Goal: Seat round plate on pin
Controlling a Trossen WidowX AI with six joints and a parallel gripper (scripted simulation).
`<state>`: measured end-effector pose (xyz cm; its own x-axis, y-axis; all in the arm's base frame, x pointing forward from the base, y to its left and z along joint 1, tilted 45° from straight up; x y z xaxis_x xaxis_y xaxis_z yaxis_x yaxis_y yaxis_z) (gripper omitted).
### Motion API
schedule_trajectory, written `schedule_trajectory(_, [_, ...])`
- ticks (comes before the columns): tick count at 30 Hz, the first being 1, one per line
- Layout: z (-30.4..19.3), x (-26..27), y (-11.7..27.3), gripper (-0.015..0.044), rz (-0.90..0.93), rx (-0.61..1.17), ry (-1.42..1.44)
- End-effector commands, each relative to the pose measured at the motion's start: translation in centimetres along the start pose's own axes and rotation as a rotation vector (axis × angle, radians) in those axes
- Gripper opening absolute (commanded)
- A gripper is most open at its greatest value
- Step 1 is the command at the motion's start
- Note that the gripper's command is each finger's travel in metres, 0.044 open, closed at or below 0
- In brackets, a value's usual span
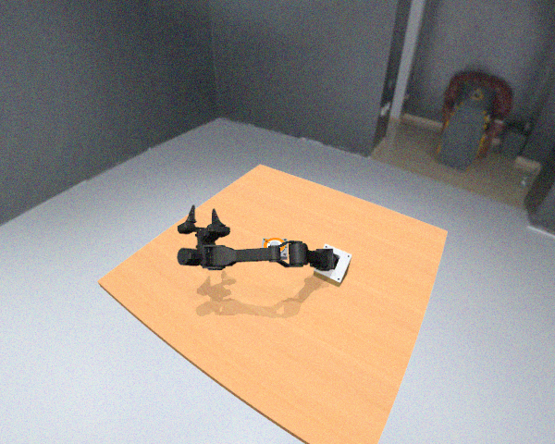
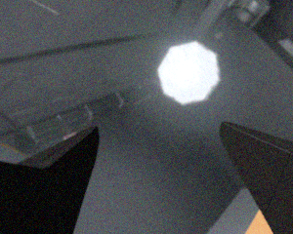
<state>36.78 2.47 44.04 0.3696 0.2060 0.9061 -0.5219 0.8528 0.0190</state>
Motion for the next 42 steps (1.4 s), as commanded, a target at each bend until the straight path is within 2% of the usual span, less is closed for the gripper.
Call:
schedule_trajectory(1, [-0.3, -0.1, -0.2, 0.0374, 0.0, 0.01, 0.024])
schedule_trajectory(5, [-6.7, -4.6, -4.1, 0.0269, -0.016, 0.24, 0.508])
schedule_trajectory(10, [-10.7, -9.7, -6.7, 0.0137, -0.046, 0.462, 0.855])
schedule_trajectory(15, [-14.9, -21.3, -9.1, 0.0006, -0.091, 0.997, 1.33])
schedule_trajectory(16, [-15.1, -23.6, -9.1, 0.0, -0.091, 1.118, 1.386])
schedule_trajectory(18, [-15.3, -25.1, -9.0, 0.0, -0.089, 1.203, 1.415])
schedule_trajectory(21, [-15.1, -30.8, -7.9, 0.0, -0.047, 1.582, 1.452])
schedule_trajectory(24, [-14.0, -35.1, -6.0, 0.0, 0.061, 1.959, 1.322])
schedule_trajectory(26, [-13.8, -35.6, -5.5, 0.0, 0.09, 2.021, 1.278])
schedule_trajectory(29, [-12.6, -37.1, -3.8, 0.0, 0.24, 2.236, 1.016])
schedule_trajectory(32, [-12.0, -37.4, -3.2, 0.0, 0.324, 2.296, 0.857])
schedule_trajectory(42, [-13.2, -38.1, -2.0, 0.0, 0.324, 2.295, 0.857])
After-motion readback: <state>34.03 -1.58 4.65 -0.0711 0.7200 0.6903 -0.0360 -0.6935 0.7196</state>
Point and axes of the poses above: the point midway between the two fingers, 35 mm back from their tips, its own y axis back along the fingers, its own x axis across the jaws, z = x × y, the point moved 1 cm from there along y, back along the fingers, and after that the axes turned 4 degrees about y, right-handed, at the moved point
